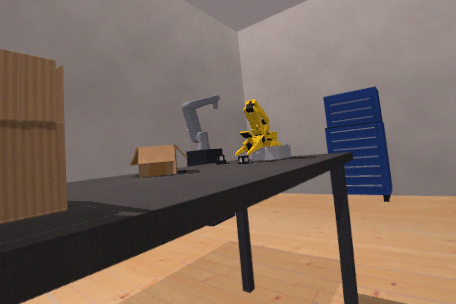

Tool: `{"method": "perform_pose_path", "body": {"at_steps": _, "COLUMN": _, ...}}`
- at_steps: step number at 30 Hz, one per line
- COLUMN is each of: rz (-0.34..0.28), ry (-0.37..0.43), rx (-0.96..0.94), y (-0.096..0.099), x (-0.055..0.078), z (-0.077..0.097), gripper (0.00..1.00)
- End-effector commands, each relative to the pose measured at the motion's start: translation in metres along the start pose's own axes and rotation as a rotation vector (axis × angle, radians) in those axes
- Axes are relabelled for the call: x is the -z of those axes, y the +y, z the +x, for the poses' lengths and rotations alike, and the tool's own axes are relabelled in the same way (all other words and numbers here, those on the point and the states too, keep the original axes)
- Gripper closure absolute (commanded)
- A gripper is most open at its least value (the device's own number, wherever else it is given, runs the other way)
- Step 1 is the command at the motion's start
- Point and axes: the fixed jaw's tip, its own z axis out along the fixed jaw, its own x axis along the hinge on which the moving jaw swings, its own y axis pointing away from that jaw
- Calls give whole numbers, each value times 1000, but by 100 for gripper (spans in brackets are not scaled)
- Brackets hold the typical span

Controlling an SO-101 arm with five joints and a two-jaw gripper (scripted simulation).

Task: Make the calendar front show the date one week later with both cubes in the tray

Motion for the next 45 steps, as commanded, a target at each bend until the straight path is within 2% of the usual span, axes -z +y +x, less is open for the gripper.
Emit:
{"method": "perform_pose_path", "body": {"at_steps": 1, "rz": 7, "ry": 52, "rx": -12, "y": -1, "x": 33, "z": -6, "gripper": 64}}
{"method": "perform_pose_path", "body": {"at_steps": 24, "rz": 7, "ry": 42, "rx": -12, "y": -1, "x": 32, "z": -7, "gripper": 64}}
{"method": "perform_pose_path", "body": {"at_steps": 29, "rz": 5, "ry": -29, "rx": -12, "y": -1, "x": 30, "z": -21, "gripper": 64}}
{"method": "perform_pose_path", "body": {"at_steps": 35, "rz": 0, "ry": -193, "rx": -11, "y": 0, "x": 29, "z": -53, "gripper": 65}}
{"method": "perform_pose_path", "body": {"at_steps": 37, "rz": 0, "ry": -193, "rx": -11, "y": 0, "x": 29, "z": -53, "gripper": 65}}
{"method": "perform_pose_path", "body": {"at_steps": 45, "rz": -5, "ry": -282, "rx": -7, "y": 1, "x": 24, "z": -67, "gripper": 65}}
